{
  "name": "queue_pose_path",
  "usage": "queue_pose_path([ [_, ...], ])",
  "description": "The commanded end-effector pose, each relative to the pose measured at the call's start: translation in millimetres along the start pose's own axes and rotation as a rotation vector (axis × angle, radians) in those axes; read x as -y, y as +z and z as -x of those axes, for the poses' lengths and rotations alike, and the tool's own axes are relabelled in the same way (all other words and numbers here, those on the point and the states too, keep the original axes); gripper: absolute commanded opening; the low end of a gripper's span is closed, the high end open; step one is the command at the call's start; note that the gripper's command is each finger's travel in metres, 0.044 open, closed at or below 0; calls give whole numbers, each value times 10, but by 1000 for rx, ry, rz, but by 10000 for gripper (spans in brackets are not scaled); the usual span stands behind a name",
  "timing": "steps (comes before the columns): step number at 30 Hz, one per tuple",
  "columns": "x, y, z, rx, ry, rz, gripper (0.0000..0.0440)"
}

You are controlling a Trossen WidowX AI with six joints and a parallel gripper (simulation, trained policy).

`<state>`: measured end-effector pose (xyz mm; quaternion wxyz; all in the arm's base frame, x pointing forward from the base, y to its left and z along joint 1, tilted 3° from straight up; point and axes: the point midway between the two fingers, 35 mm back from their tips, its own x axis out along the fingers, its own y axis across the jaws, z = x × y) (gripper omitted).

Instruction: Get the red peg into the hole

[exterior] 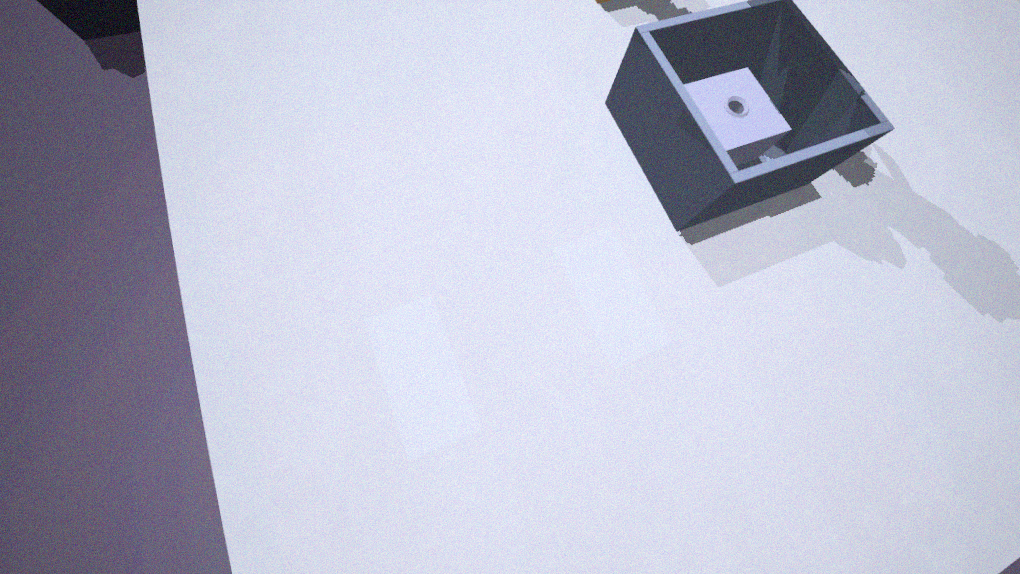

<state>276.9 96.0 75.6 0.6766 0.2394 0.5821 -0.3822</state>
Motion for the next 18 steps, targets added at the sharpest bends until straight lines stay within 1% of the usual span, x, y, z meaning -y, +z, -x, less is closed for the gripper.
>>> queue_pose_path([
  [1,-22,149,-22,11,3,-16,0],
  [11,-55,655,-204,11,15,-45,0],
  [18,-65,881,-390,-17,30,-21,0],
])
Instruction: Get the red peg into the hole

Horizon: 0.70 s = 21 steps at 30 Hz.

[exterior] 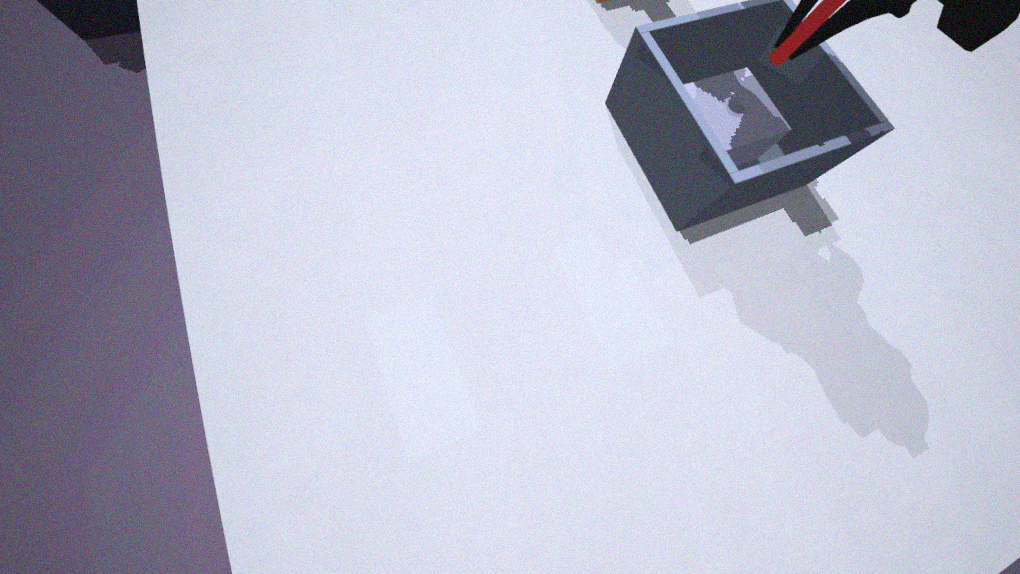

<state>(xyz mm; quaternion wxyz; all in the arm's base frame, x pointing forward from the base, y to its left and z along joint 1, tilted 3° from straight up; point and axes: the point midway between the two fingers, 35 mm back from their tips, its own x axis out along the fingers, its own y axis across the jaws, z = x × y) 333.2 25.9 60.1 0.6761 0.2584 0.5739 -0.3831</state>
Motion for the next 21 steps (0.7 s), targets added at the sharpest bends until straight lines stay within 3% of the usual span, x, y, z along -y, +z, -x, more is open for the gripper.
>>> queue_pose_path([
  [1,-16,53,-88,-18,8,18,0],
  [8,-17,89,-332,-63,18,76,12],
  [13,-25,88,-482,-99,19,99,119],
  [18,-77,199,-491,-106,39,127,138],
  [21,-130,249,-470,-121,45,121,201],
])
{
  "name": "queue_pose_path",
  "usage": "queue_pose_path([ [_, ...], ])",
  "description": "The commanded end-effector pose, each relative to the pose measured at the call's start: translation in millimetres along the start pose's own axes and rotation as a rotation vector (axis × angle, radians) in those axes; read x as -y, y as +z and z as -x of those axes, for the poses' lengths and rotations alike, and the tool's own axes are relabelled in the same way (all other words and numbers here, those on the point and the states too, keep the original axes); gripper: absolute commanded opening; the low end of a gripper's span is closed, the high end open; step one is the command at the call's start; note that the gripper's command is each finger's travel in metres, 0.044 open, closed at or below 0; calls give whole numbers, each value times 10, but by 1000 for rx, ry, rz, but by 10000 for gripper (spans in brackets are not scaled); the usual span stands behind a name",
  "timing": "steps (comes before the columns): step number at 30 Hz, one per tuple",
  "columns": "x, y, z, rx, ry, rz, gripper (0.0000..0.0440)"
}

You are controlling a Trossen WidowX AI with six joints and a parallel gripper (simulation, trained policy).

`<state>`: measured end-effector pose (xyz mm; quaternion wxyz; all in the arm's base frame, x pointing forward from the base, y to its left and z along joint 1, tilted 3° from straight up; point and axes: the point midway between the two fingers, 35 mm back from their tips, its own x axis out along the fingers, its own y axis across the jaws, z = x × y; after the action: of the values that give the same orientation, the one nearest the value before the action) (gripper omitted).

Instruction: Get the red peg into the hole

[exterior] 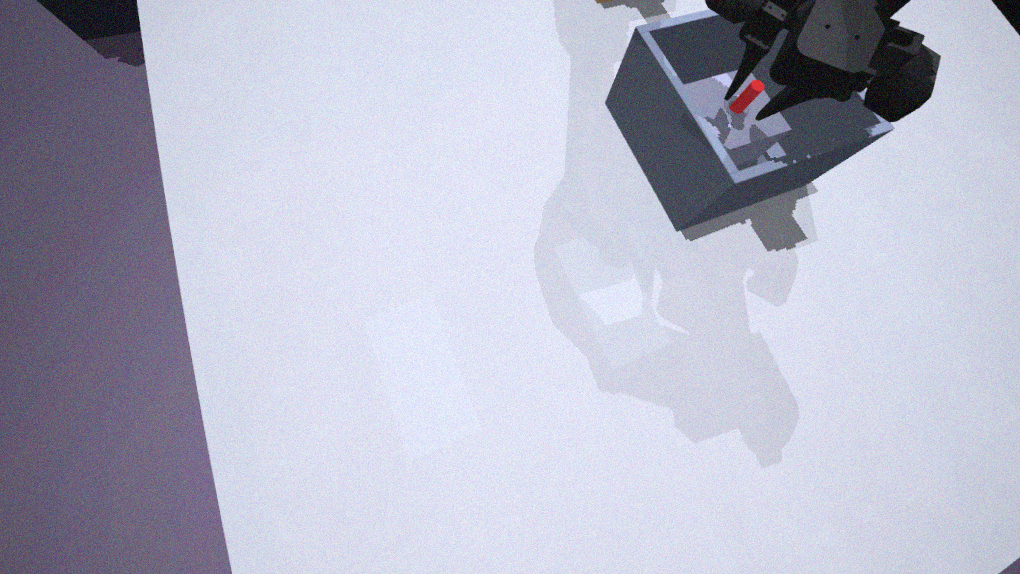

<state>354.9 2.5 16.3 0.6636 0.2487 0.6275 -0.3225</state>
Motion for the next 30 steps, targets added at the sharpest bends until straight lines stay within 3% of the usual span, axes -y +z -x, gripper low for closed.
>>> queue_pose_path([
  [1,-64,59,30,-15,15,2,223],
  [11,-325,305,144,-62,79,-15,440],
  [21,-716,516,322,-47,216,8,440],
  [30,-732,524,328,-46,222,9,440],
])
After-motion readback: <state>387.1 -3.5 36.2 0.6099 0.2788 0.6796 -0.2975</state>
